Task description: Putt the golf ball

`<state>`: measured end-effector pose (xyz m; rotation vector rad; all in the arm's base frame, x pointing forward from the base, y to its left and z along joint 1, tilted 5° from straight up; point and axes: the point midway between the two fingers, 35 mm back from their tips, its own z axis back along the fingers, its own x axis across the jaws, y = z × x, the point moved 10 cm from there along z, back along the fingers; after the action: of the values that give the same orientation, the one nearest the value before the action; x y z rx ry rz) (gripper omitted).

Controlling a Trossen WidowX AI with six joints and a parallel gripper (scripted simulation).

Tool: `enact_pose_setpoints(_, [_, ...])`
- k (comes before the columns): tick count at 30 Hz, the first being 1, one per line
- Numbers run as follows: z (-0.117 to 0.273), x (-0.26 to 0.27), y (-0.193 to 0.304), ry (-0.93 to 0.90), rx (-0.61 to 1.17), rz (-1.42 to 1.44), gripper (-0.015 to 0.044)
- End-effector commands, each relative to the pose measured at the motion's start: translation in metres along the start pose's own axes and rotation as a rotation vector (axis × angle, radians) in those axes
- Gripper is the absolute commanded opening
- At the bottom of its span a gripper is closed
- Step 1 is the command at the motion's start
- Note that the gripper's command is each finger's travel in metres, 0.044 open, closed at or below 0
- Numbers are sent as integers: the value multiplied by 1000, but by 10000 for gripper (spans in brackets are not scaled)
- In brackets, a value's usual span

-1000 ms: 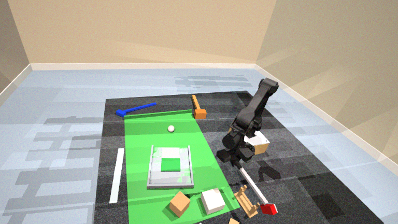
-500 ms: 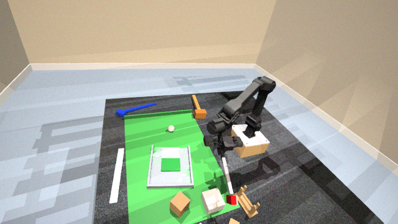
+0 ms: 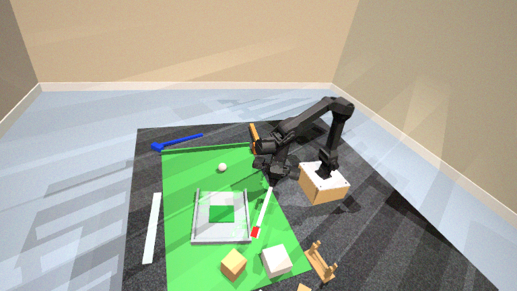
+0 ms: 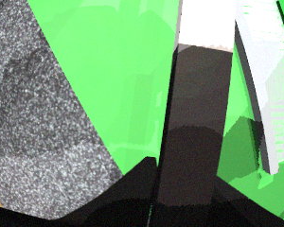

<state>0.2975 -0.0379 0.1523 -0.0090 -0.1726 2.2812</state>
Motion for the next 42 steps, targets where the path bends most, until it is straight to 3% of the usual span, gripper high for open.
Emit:
enact_pose_setpoints(1, [7, -17, 17, 24, 10, -115, 0])
enact_pose_setpoints(22, [34, -69, 117, 98, 81, -642, 0])
enact_pose_setpoints(42, [59, -79, 219, 148, 150, -1122, 0])
